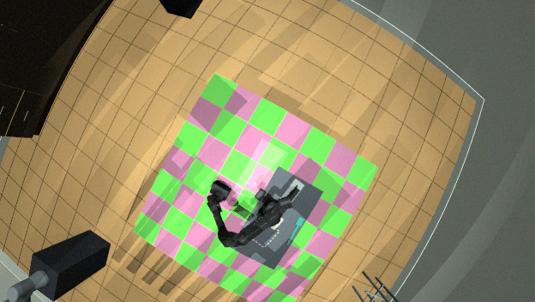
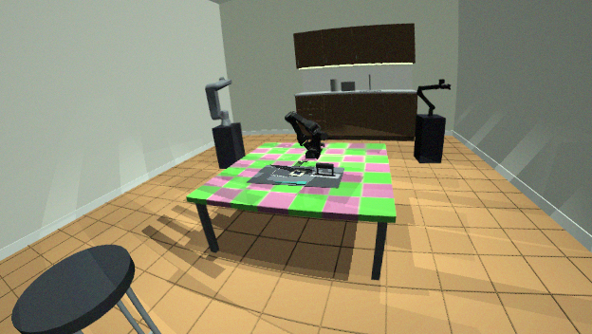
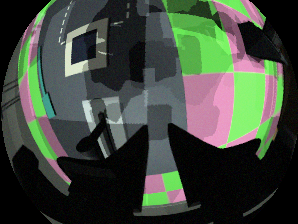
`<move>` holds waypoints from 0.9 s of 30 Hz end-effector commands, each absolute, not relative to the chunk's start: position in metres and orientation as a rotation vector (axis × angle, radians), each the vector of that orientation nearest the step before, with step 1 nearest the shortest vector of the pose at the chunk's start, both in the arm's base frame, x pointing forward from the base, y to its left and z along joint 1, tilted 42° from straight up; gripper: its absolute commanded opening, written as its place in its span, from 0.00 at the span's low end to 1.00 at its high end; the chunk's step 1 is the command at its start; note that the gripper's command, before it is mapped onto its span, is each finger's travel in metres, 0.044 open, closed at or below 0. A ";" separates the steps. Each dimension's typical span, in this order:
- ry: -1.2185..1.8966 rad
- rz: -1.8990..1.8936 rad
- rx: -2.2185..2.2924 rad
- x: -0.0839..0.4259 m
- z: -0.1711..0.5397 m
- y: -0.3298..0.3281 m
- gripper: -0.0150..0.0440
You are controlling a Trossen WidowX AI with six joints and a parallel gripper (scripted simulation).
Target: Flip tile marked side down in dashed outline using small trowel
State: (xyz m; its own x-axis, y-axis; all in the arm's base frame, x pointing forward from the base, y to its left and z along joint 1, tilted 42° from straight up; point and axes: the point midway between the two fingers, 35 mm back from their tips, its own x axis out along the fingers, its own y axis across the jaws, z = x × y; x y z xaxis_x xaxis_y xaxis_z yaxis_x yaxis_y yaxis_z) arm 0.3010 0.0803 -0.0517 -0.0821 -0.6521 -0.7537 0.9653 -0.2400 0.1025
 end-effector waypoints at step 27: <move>0.467 -1.655 0.935 0.421 -0.077 0.135 0.71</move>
